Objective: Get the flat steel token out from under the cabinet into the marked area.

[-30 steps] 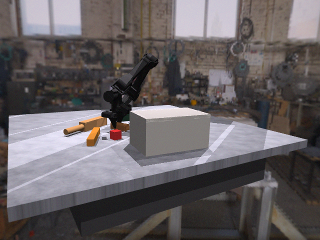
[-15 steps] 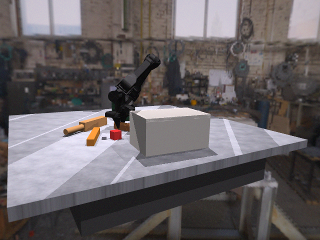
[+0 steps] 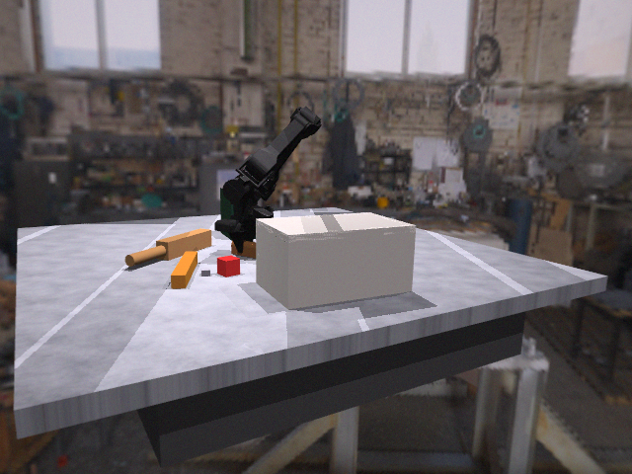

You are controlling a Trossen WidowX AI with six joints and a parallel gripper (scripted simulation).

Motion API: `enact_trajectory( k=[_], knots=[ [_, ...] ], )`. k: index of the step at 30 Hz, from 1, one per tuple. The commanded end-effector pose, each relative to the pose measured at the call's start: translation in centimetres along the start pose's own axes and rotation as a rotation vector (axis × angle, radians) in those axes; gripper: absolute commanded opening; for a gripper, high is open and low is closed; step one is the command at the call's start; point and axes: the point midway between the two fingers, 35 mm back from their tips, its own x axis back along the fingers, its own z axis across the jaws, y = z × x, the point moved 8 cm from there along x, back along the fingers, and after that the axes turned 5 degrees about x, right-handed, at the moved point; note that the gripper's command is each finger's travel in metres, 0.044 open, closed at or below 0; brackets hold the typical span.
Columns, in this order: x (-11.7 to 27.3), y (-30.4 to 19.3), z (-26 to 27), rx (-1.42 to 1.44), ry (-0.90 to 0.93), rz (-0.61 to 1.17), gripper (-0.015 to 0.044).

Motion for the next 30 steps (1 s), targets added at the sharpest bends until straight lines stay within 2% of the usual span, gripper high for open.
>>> enact_trajectory(
  k=[1, 30],
  knots=[
    [0.1, 0.4, 0.4, -0.001, -0.004, -0.003, 0.0000],
    [0.1, 3.1, 2.8, -0.001, -0.002, -0.004, 0.0000]
  ],
)
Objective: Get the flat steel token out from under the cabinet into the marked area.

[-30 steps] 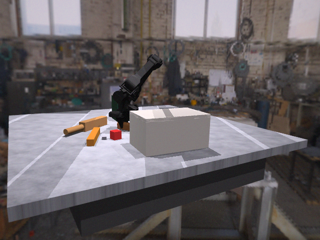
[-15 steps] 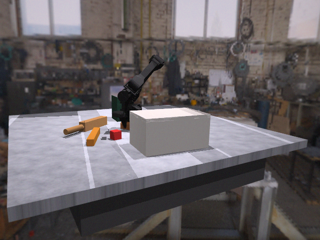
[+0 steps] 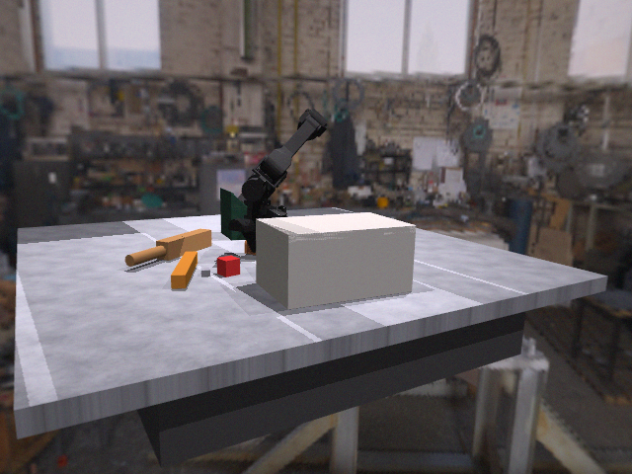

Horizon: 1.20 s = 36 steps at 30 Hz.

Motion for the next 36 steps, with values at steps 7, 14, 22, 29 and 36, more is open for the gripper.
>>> enact_trajectory(
  k=[7, 14, 22, 29, 36],
  knots=[
    [0.1, 1.0, 1.0, -0.001, -0.004, -0.003, 0.0000],
    [0.1, 1.6, 1.6, -0.001, -0.003, -0.004, 0.0000],
    [0.1, 2.3, 2.3, -0.001, -0.003, -0.004, 0.0000],
    [0.1, 2.7, 2.9, -0.002, -0.002, -0.004, 0.0000],
    [0.1, 3.1, 3.6, -0.002, -0.002, -0.004, 0.0000]
  ],
)
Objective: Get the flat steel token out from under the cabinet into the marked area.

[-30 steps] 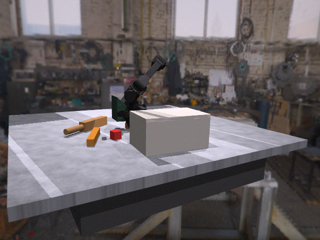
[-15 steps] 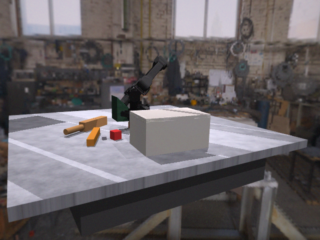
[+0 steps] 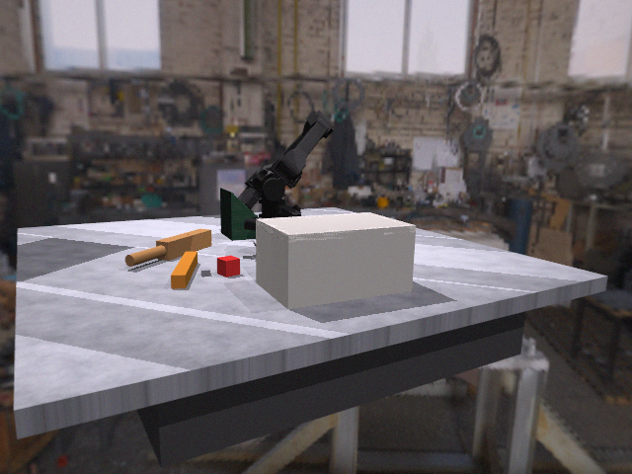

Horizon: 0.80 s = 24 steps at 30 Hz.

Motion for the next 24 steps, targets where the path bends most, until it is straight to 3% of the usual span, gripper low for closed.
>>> enact_trajectory(
  k=[1, 24],
  knots=[
    [0.1, 0.2, 0.5, -0.002, -0.003, -0.004, 0.0000],
    [0.1, 1.3, 2.7, -0.002, -0.001, -0.004, 0.0000]
  ],
)
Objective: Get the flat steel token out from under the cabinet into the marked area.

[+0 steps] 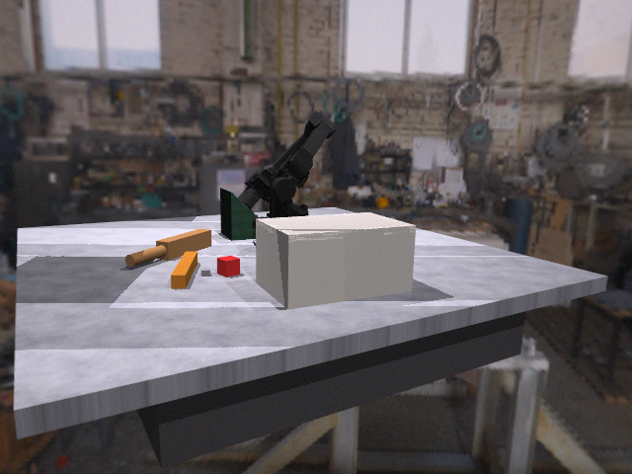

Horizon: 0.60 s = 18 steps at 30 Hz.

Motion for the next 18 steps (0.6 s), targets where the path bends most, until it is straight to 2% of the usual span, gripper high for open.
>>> enact_trajectory(
  k=[1, 18],
  knots=[
    [0.1, 0.2, 0.5, -0.002, -0.002, -0.004, 0.0000],
    [0.1, 1.0, 2.1, -0.002, -0.002, -0.004, 0.0000]
  ],
)
